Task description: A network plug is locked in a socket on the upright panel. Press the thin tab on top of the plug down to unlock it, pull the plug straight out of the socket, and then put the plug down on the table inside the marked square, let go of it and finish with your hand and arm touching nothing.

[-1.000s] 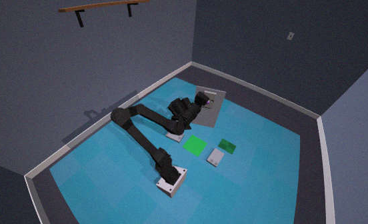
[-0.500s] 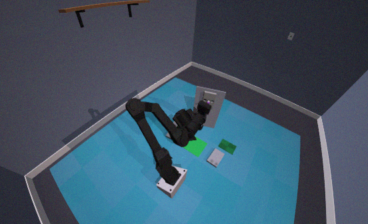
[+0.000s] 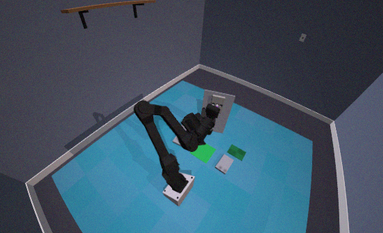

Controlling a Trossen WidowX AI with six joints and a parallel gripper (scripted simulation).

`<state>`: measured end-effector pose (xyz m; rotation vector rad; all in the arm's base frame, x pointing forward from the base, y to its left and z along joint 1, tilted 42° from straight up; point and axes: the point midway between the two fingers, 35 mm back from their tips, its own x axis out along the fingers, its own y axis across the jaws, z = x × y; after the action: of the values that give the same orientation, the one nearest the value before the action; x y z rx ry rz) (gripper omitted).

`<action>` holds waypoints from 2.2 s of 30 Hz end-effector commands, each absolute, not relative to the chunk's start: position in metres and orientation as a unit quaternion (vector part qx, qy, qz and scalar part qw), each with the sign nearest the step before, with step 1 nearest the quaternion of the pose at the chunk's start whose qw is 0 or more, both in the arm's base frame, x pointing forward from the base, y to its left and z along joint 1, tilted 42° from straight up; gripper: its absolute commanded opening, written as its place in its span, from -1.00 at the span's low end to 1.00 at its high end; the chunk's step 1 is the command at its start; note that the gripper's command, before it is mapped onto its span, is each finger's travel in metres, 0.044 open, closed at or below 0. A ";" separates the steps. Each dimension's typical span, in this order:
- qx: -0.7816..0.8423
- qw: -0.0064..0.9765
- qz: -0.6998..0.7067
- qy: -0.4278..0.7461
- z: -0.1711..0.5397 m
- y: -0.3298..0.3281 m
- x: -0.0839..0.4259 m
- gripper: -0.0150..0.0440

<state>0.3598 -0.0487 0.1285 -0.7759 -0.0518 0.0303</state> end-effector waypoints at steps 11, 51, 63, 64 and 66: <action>-0.392 0.919 0.012 -0.032 0.133 -0.044 0.382 0.04; -0.405 0.914 0.010 -0.039 0.138 -0.038 0.402 -0.49; -0.405 0.914 0.010 -0.039 0.137 -0.039 0.395 -0.49; -0.405 0.914 0.010 -0.039 0.137 -0.039 0.394 -0.49; -0.405 0.914 0.010 -0.039 0.137 -0.040 0.393 -0.49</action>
<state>0.3962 -0.0393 0.1379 -0.8294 -0.0819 0.0202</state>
